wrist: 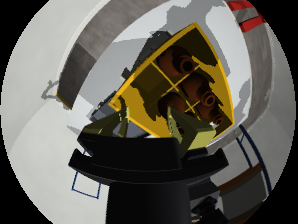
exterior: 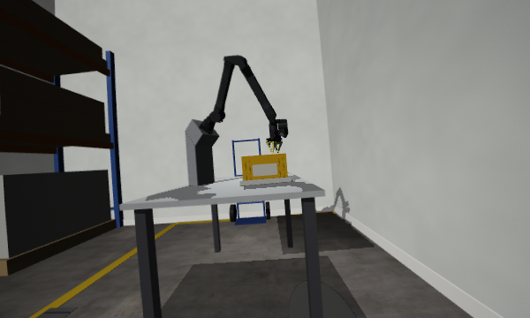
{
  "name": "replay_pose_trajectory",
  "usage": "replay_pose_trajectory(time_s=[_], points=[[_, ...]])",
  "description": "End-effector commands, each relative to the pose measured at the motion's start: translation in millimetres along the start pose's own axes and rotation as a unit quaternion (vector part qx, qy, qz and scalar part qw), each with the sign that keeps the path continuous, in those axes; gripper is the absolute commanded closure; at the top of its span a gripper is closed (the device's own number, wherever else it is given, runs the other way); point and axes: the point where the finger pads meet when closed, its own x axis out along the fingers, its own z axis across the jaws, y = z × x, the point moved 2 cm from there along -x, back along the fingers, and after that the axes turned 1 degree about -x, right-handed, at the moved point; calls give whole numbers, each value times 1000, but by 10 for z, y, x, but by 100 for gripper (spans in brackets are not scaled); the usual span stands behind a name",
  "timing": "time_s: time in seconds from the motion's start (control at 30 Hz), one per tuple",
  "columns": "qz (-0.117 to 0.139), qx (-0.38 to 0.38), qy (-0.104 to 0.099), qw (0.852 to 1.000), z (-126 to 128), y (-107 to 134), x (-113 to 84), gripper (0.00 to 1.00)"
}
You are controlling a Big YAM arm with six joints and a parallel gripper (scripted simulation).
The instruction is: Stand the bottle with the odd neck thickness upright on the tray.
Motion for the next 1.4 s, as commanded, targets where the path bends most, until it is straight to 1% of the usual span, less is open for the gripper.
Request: replay_pose_trajectory(time_s=[0.0, 0.4, 1.37], points=[[-11, 4, -2, 1000, 25, -157, 52, 39], [-8, 4, 0, 1000, 10, -128, 117, 39], [-9, 4, 0, 1000, 10, -138, 104, 39]])
